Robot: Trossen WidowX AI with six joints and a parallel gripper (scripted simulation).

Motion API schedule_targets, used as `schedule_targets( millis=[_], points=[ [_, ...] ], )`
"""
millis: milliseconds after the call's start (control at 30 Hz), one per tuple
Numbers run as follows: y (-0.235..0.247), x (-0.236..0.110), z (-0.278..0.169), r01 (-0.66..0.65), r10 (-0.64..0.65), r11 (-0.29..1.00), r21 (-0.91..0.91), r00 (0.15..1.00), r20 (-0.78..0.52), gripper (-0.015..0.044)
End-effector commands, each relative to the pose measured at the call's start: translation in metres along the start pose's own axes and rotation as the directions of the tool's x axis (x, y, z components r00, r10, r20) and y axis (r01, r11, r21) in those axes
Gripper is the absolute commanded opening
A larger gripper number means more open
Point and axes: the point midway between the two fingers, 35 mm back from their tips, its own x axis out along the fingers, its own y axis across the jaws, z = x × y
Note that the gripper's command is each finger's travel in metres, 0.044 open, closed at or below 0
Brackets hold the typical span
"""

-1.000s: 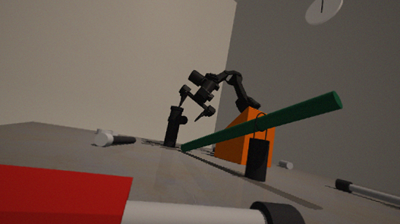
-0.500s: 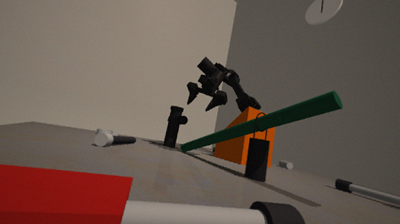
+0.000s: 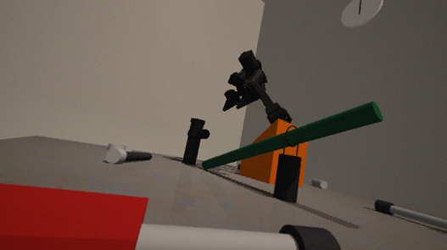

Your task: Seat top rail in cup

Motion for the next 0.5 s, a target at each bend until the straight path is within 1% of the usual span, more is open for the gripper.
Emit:
schedule_targets(
  millis=[0, 100, 200, 267, 333, 400, 467],
  points=[
    [0.002, -0.005, 0.001, 0.016, -0.017, 0.997, 0.069, 1.0, 0.011, 0.044],
    [0.002, -0.005, 0.001, 0.016, -0.017, 0.997, 0.069, 1.0, 0.011, 0.044],
    [0.003, 0.0, 0.001, 0.014, -0.015, 0.999, -0.033, 1.0, -0.017, 0.044],
    [0.006, 0.007, 0.0, 0.002, -0.013, 0.983, -0.184, 0.998, -0.059, 0.044],
    [0.009, 0.017, -0.002, -0.037, -0.009, 0.923, -0.382, 0.993, -0.119, 0.044],
    [0.012, 0.028, -0.005, -0.097, -0.005, 0.824, -0.559, 0.984, -0.179, 0.044],
    [0.015, 0.038, -0.009, -0.17, -0.001, 0.696, -0.697, 0.971, -0.239, 0.044]
  ],
)
